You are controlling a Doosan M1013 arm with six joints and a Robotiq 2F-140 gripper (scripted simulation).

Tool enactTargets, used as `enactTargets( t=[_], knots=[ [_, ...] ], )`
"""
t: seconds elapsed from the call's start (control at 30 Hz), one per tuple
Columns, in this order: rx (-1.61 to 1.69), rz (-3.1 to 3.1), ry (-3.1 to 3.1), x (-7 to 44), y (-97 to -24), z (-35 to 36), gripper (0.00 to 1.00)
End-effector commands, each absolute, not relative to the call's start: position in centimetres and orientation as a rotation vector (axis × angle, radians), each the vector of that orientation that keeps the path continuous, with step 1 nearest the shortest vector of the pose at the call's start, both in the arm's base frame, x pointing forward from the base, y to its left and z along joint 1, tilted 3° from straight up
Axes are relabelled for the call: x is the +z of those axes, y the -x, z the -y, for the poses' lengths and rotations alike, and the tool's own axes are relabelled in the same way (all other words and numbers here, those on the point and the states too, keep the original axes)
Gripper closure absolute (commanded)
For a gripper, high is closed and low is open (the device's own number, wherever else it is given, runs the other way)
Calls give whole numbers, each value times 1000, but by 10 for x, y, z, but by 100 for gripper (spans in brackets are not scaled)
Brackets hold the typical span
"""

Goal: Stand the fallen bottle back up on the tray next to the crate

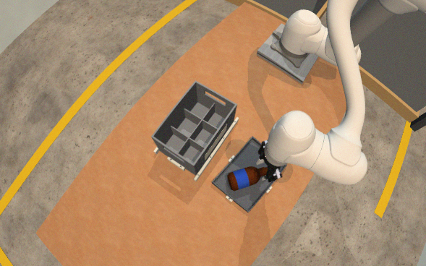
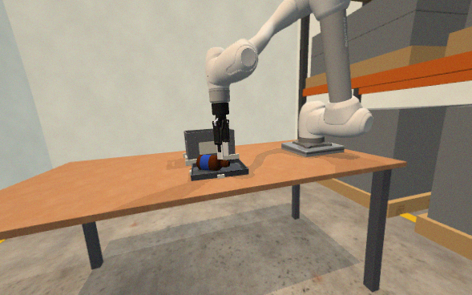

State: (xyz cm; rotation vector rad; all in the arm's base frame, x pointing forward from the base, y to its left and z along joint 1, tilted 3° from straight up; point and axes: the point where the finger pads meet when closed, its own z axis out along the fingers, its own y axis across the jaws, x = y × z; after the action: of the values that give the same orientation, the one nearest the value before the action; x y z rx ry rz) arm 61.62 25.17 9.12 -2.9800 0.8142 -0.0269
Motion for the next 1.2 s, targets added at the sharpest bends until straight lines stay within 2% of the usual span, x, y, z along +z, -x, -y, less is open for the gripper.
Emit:
enactTargets(
  t=[0.0,1.17],
  knots=[
    [-27,-814,2980,91,-616,-252,56],
    [-27,-814,2980,73,-617,-253,56]
  ],
)
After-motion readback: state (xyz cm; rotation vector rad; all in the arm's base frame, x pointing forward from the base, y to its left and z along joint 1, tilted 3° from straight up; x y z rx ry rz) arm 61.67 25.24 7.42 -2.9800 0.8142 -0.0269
